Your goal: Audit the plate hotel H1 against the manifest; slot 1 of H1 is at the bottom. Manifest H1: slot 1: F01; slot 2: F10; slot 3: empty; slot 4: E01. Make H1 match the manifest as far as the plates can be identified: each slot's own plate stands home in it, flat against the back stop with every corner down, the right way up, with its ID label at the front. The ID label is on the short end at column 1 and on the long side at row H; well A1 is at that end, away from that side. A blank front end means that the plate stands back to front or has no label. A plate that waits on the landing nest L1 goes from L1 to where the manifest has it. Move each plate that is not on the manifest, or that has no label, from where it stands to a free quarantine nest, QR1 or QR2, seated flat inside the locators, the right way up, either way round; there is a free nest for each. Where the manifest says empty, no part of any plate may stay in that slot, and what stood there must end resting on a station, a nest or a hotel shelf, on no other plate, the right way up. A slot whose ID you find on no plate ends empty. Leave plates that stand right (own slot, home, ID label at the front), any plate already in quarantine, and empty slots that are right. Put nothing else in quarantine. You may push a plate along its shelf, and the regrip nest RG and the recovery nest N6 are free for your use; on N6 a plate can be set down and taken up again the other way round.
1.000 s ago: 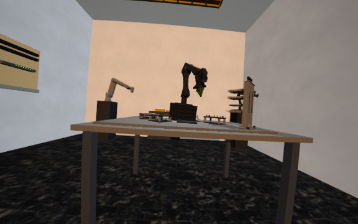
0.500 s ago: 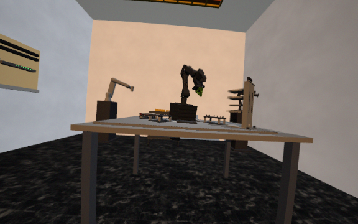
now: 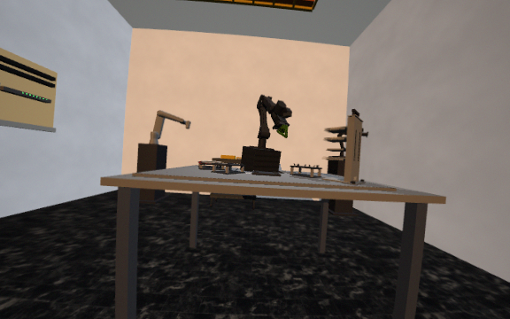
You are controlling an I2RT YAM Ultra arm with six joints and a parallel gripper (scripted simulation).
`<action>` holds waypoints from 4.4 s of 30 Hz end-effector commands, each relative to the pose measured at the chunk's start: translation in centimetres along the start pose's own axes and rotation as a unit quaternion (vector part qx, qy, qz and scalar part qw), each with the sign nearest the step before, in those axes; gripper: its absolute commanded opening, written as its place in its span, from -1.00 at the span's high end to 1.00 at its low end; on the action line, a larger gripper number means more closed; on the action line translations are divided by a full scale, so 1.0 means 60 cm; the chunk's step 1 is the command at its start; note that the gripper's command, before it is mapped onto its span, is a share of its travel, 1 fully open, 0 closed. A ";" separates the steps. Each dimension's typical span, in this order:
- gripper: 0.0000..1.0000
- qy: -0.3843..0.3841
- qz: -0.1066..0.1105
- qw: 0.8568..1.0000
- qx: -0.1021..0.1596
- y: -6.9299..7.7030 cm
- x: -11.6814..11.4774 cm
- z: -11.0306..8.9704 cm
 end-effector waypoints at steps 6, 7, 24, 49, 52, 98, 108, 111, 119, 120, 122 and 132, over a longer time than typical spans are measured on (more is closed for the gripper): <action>1.00 0.060 0.037 0.995 -0.077 0.002 -0.005 0.011; 1.00 0.065 0.040 0.994 -0.081 0.002 -0.006 0.010; 1.00 0.064 0.040 0.994 -0.082 -0.009 0.055 0.009; 1.00 0.062 0.042 0.994 -0.082 -0.021 0.170 -0.005; 1.00 0.062 0.042 0.994 -0.082 -0.022 0.187 -0.007; 1.00 0.061 0.042 0.994 -0.081 -0.026 0.234 -0.014; 1.00 0.061 0.042 0.994 -0.081 -0.026 0.234 -0.014; 1.00 0.061 0.042 0.994 -0.081 -0.026 0.234 -0.014; 1.00 0.061 0.042 0.994 -0.081 -0.026 0.234 -0.014; 1.00 0.061 0.042 0.994 -0.081 -0.026 0.234 -0.014; 1.00 0.061 0.042 0.994 -0.081 -0.026 0.234 -0.014; -1.00 0.061 0.042 0.994 -0.081 0.002 0.238 0.004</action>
Point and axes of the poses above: the point where the finger pads meet when closed, its own y axis back along the fingers, its own x axis across the jaws, z = x × y, the point moved 8 cm from there along y, back along the fingers, and after that the axes turned 11 degrees about -y, right-handed, at the moved point
